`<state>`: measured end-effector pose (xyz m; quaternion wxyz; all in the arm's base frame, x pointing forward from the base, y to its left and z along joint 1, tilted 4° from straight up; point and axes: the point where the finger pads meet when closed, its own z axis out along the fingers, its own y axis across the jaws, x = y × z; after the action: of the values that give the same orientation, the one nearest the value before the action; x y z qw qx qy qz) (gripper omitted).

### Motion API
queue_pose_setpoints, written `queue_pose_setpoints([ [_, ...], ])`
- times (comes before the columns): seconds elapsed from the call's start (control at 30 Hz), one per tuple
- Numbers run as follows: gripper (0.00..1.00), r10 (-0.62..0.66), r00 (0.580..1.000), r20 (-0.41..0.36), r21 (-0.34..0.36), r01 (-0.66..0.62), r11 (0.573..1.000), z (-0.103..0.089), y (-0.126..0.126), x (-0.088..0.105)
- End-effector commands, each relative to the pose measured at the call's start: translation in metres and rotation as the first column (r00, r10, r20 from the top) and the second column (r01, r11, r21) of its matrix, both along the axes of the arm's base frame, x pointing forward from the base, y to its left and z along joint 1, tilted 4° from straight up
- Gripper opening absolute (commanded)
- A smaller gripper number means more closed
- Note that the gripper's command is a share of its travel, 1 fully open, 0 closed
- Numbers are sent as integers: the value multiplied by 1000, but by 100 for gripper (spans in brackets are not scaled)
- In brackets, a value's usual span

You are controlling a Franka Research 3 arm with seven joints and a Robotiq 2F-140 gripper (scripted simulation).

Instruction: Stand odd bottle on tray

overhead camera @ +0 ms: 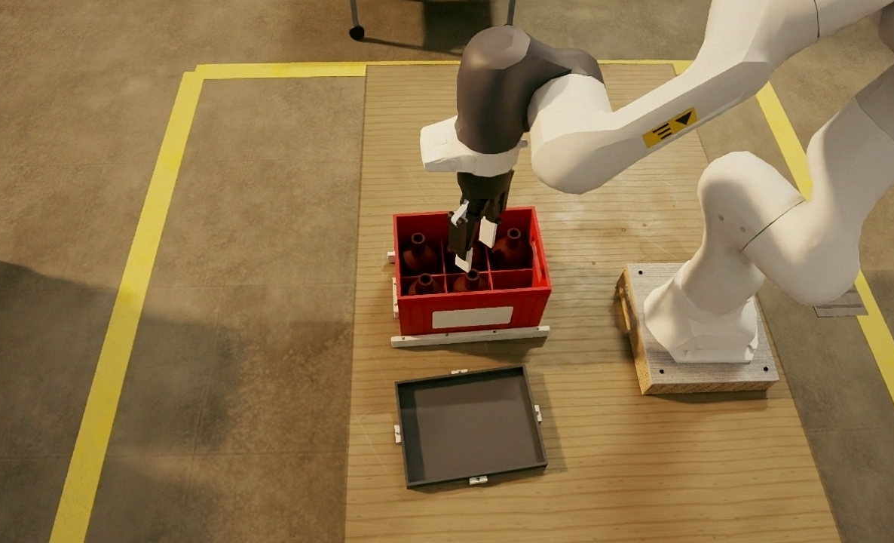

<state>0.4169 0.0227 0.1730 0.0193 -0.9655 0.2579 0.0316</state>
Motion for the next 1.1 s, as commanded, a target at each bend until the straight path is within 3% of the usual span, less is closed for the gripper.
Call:
queue_pose_setpoints([
  [0.0, 44, -9, 1000, 1, 2, 9, 1000, 0, 1, 0],
  [1.07, 44, -9, 1000, 1, 2, 9, 1000, -10, 1, -1],
])
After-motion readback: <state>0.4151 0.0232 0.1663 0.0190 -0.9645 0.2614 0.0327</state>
